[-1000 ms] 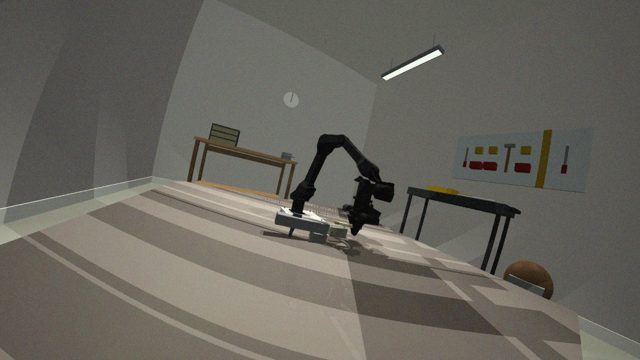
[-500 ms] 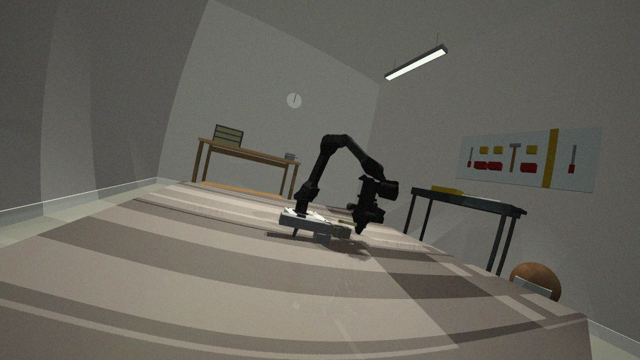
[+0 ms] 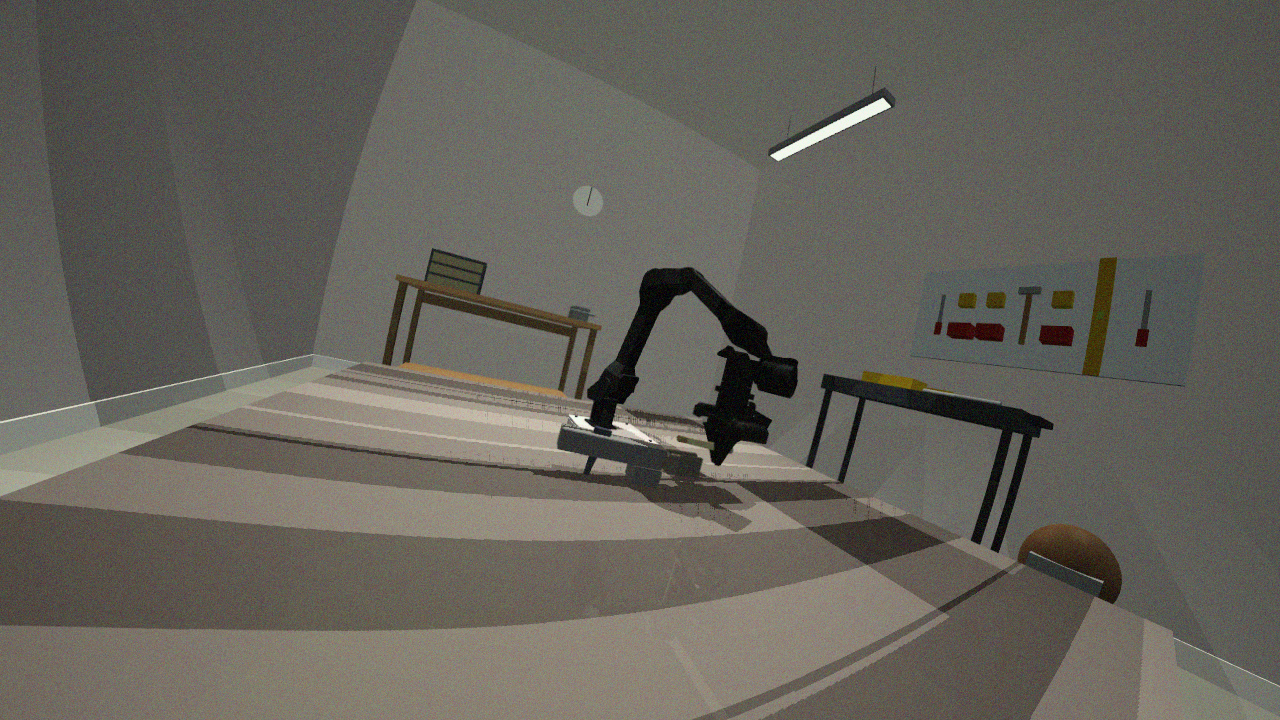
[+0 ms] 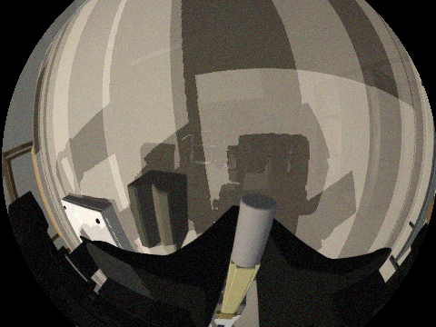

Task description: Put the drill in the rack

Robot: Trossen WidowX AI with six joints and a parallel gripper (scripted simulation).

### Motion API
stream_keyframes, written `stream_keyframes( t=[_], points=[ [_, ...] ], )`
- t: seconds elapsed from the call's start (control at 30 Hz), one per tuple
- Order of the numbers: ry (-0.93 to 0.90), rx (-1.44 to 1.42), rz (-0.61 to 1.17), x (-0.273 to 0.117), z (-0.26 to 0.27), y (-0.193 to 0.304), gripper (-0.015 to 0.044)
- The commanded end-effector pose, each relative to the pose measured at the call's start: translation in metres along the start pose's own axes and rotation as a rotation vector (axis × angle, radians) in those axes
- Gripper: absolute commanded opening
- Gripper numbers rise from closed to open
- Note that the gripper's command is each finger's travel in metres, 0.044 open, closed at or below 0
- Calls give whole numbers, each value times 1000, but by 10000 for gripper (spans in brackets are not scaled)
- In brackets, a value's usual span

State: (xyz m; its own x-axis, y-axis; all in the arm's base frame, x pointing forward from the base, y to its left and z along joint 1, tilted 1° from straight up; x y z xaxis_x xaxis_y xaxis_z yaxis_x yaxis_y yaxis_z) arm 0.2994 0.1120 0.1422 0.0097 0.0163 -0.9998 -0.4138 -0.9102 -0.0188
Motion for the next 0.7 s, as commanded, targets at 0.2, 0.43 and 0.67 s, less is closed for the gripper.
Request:
stream_keyframes(
  t=[0.2,0.43,0.67],
  points=[
    [1,-1,-2,-3,10,-1,0],
    [1,-1,-2,-4,21,-2,0],
    [0,-1,-2,-5,32,-3,0]
  ],
)
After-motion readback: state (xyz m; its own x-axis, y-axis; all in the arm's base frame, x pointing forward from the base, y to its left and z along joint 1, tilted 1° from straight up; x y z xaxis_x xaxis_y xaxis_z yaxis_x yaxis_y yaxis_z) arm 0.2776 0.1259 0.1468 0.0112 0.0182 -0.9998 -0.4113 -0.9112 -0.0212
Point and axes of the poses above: the point midway between the two fingers, 35 mm back from their tips, its own x axis out along the fingers, its own z axis across the jaws, y = z × x, the point moved 8 cm from there along -x, back along the fingers, and after that the axes turned 10 degrees about x, right-handed, at the moved point
